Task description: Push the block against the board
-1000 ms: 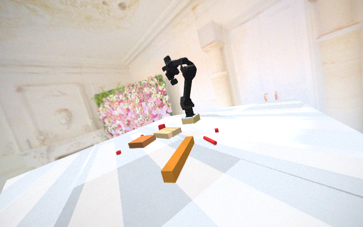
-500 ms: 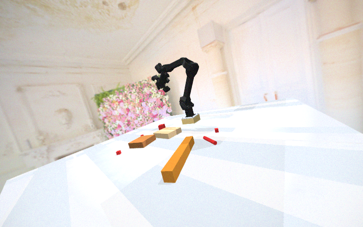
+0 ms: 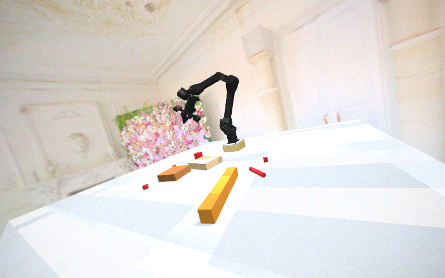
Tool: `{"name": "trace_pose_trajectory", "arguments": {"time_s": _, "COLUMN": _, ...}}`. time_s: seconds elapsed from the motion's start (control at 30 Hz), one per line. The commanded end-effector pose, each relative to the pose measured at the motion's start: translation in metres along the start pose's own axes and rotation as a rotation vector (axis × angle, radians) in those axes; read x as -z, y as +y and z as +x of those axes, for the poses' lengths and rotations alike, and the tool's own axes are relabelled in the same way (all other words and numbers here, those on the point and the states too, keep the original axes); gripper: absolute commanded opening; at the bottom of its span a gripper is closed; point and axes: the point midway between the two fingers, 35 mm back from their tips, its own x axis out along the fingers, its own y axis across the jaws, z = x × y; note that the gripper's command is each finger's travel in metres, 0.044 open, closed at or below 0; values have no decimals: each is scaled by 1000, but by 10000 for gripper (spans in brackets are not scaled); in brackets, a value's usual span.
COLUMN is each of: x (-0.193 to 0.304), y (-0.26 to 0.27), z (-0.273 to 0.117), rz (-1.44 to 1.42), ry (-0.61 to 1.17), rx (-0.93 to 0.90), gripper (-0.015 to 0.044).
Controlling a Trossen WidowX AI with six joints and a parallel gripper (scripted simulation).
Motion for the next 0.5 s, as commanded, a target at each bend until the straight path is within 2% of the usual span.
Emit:
{"name": "trace_pose_trajectory", "arguments": {"time_s": 0.0, "x": 39, "y": -6, "z": 12, "rz": -94, "ry": 102, "rx": 54, "gripper": 0}}
{"name": "trace_pose_trajectory", "arguments": {"time_s": 0.47, "x": 160, "y": -50, "z": 27, "rz": -391, "ry": 390, "rx": 240, "gripper": 0}}
